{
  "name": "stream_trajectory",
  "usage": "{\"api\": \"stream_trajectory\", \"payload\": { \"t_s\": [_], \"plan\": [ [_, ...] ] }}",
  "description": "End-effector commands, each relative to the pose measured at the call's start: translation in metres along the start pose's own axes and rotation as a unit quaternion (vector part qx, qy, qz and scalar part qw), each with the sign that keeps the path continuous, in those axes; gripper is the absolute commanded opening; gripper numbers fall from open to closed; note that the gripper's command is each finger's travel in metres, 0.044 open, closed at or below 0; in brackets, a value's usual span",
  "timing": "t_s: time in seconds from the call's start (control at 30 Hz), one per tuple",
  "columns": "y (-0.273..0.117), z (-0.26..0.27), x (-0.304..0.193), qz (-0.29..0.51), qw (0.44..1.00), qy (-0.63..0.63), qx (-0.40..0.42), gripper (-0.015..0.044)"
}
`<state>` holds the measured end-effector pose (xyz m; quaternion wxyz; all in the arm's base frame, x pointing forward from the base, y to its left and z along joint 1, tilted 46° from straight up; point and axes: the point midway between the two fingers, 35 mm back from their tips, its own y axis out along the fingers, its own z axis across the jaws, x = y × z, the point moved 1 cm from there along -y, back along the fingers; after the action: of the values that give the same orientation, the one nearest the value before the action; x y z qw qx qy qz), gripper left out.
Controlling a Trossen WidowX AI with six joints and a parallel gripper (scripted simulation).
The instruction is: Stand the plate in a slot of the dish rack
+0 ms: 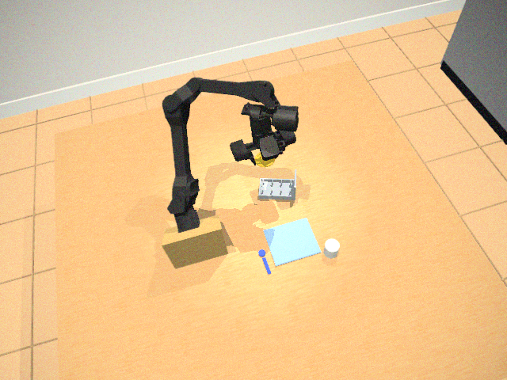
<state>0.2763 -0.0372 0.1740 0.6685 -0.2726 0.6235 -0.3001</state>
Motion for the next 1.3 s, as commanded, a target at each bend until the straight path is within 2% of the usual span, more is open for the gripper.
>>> {"api": "stream_trajectory", "payload": {
  "t_s": [0.0,0.27,0.53,1.27],
  "plan": [
    [0.002,-0.011,-0.015,0.003,0.998,0.069,0.001,0.0000],
    [0.008,-0.034,-0.041,0.004,0.980,0.201,0.003,0.0000],
    [0.008,-0.036,-0.043,0.004,0.977,0.212,0.003,0.0000],
    [0.074,-0.043,-0.011,-0.219,0.975,0.012,-0.028,0.0000]
  ]
}}
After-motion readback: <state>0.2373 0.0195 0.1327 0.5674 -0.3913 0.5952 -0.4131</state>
